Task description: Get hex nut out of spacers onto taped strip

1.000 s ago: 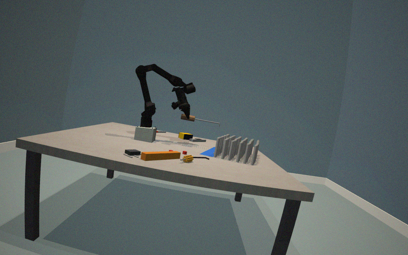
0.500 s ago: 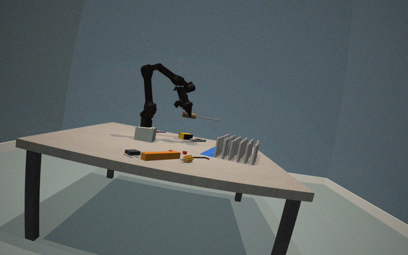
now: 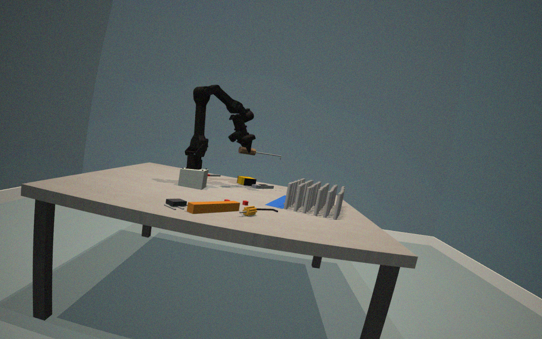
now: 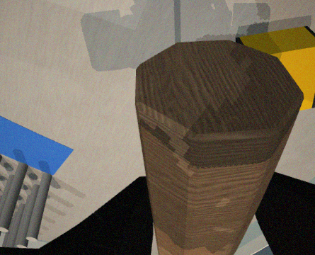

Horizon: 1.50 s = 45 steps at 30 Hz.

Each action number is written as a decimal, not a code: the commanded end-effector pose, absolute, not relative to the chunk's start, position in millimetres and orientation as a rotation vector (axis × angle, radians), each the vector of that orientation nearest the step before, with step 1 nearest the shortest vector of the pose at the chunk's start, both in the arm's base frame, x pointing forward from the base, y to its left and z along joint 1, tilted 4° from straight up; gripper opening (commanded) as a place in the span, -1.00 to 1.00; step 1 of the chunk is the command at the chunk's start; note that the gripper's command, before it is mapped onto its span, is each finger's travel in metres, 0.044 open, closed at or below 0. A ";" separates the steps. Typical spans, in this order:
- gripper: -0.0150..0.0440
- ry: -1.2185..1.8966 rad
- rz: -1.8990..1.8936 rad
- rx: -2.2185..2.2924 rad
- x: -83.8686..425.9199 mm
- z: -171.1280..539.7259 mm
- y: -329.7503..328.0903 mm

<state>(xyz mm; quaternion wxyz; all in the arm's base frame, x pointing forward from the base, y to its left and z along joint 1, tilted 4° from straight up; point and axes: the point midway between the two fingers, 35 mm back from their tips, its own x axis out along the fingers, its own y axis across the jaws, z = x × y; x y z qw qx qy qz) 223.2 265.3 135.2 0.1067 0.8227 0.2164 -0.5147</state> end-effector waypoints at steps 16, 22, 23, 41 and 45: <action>-0.49 0.970 -1.390 2.239 143.9 140.2 374.0; -0.49 1.070 -1.349 2.168 108.6 140.0 402.2; -0.49 1.086 -1.342 2.156 102.3 139.9 406.5; -0.49 1.173 -1.305 2.088 65.6 130.8 430.8; -0.49 1.173 -1.305 2.088 65.3 125.8 432.2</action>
